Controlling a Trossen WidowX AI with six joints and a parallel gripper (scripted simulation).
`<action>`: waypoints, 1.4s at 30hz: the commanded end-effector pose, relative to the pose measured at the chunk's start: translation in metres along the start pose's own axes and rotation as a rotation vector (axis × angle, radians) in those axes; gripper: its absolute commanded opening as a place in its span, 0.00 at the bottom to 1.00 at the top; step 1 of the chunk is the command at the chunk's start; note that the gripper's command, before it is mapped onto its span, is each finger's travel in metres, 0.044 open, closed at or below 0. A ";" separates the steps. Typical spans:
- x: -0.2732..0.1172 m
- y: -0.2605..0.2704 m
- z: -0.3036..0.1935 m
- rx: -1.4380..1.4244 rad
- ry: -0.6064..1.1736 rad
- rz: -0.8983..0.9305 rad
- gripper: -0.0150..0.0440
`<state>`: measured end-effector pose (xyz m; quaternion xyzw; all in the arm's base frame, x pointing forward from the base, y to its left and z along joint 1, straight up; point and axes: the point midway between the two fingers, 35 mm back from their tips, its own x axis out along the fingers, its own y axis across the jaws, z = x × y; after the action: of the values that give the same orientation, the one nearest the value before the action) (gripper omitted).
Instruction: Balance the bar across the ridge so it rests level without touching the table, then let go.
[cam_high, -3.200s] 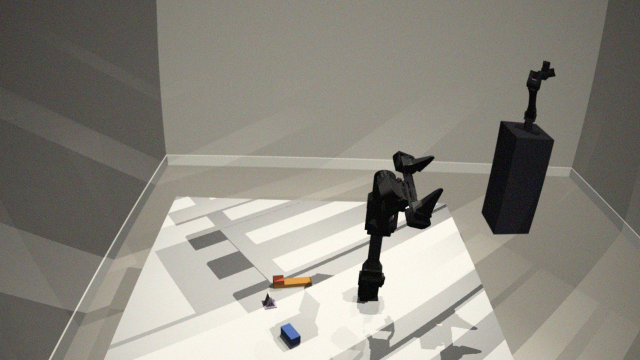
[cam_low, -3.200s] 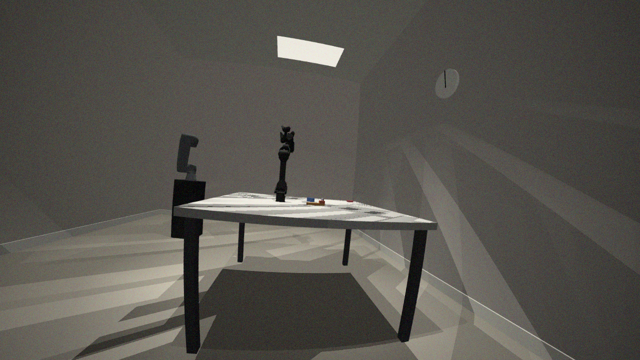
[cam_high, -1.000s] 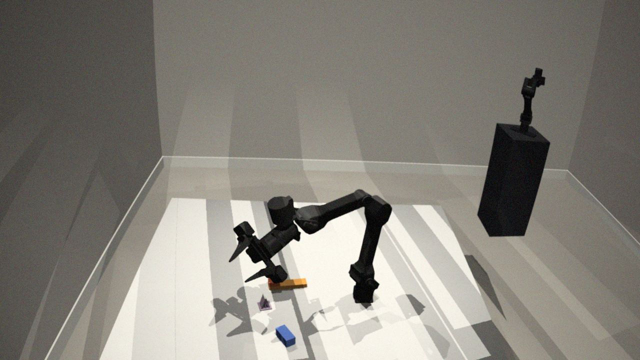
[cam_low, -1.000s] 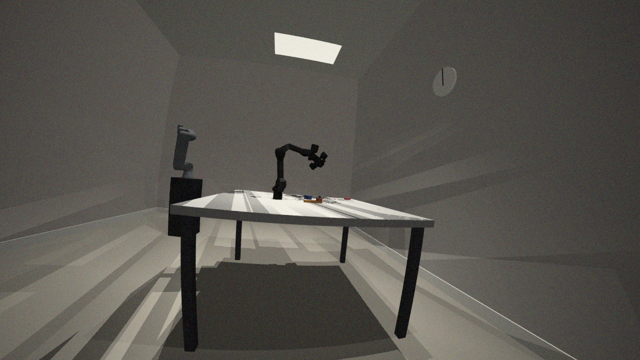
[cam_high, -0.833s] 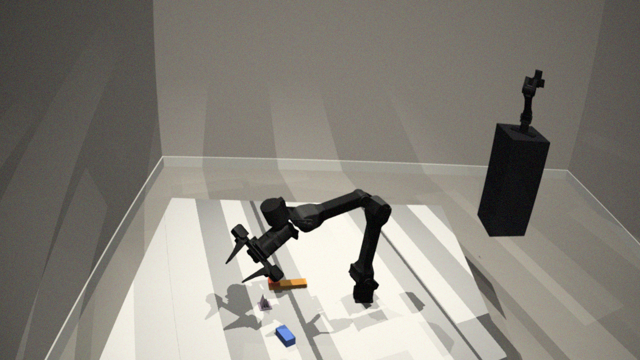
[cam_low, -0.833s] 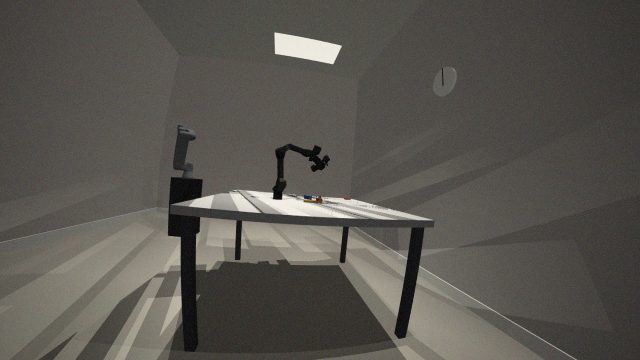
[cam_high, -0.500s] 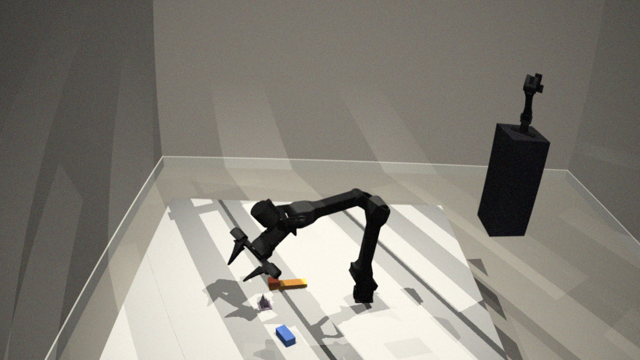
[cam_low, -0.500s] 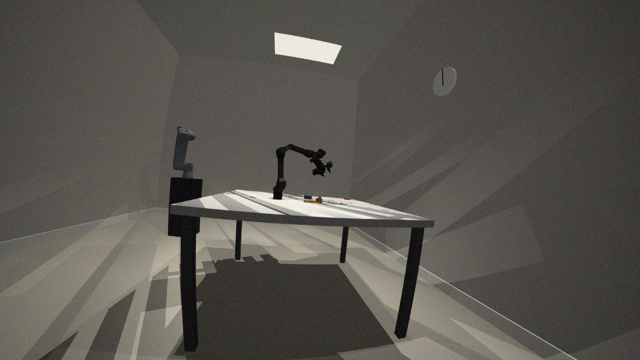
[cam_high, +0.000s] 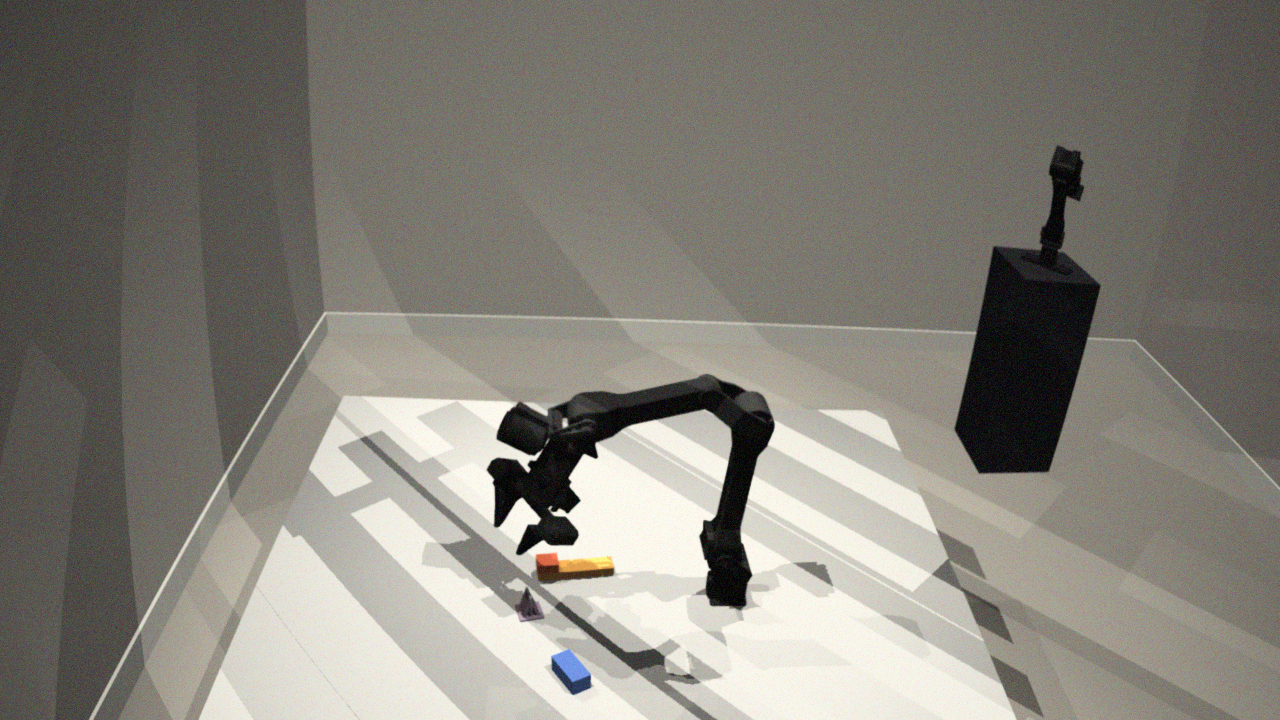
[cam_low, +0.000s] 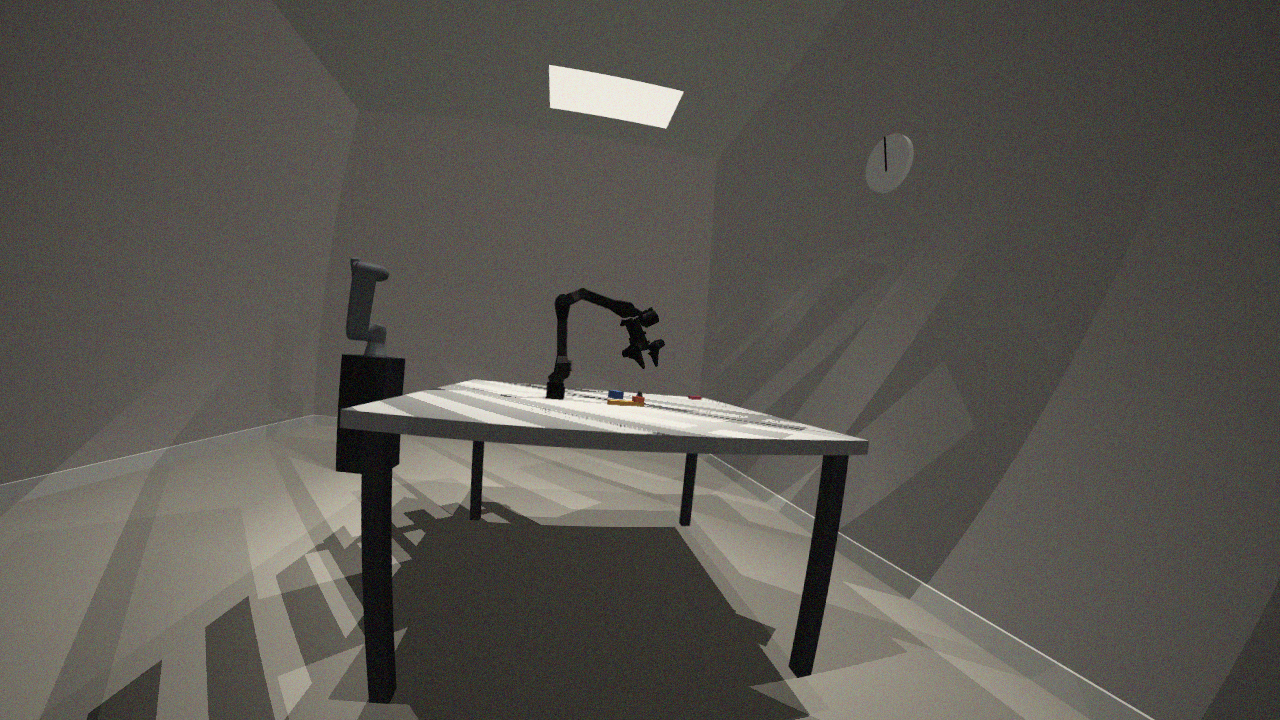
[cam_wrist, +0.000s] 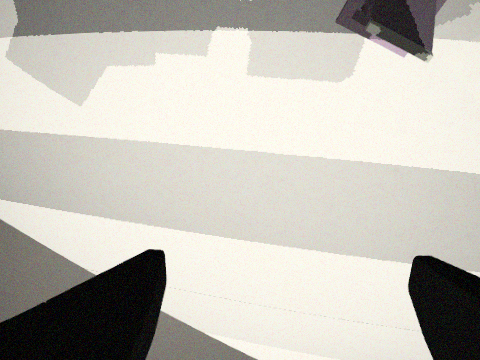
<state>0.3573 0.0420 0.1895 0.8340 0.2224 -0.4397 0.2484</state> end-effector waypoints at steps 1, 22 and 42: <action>0.002 0.006 0.036 0.111 -0.124 -0.015 0.79; -0.024 0.003 0.153 0.515 -0.546 -0.072 0.79; 0.031 -0.009 0.184 0.515 -0.546 -0.072 0.79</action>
<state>0.2537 -0.0576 0.0751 0.7139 0.0613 -0.6945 0.0655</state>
